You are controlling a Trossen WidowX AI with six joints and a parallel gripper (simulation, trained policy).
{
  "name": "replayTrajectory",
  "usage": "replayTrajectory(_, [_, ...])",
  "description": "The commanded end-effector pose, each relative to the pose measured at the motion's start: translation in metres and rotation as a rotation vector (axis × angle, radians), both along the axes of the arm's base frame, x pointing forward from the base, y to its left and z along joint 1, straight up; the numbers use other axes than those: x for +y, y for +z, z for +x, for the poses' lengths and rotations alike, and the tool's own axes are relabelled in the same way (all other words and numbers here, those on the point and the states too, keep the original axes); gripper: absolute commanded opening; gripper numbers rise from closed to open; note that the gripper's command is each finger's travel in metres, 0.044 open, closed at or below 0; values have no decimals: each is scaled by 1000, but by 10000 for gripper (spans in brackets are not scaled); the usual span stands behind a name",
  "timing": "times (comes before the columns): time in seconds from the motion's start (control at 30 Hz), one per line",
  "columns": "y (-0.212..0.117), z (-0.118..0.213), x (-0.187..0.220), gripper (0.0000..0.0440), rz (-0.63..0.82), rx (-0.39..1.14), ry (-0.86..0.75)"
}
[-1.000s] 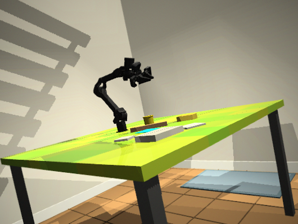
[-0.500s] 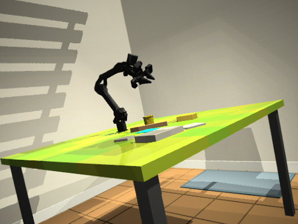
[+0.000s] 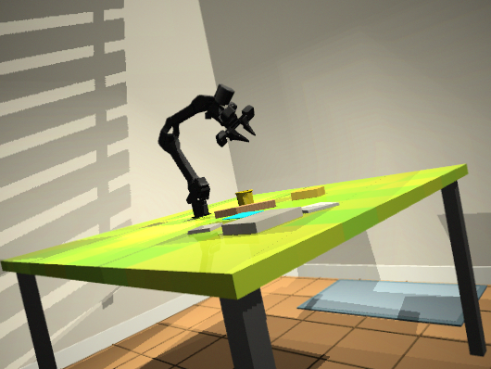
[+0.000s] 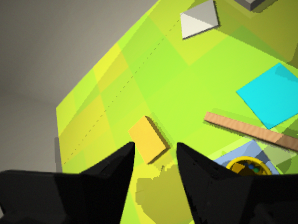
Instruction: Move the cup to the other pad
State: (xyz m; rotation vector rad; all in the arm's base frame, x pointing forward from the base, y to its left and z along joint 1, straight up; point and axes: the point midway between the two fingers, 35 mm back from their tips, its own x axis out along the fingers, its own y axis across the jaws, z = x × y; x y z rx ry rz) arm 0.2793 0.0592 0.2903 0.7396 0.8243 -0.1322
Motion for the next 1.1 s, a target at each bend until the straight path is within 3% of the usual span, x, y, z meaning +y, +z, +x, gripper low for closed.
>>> replayTrajectory(0.0, [-3, -2, 3, 159, 23, 58, -20])
replayTrajectory(0.43, [-22, -14, 3, 161, 55, 273, -114])
replayTrajectory(0.77, [-42, -22, -5, 137, 31, 428, -183])
replayTrajectory(1.07, [-64, -30, -16, 153, -9, 565, -239])
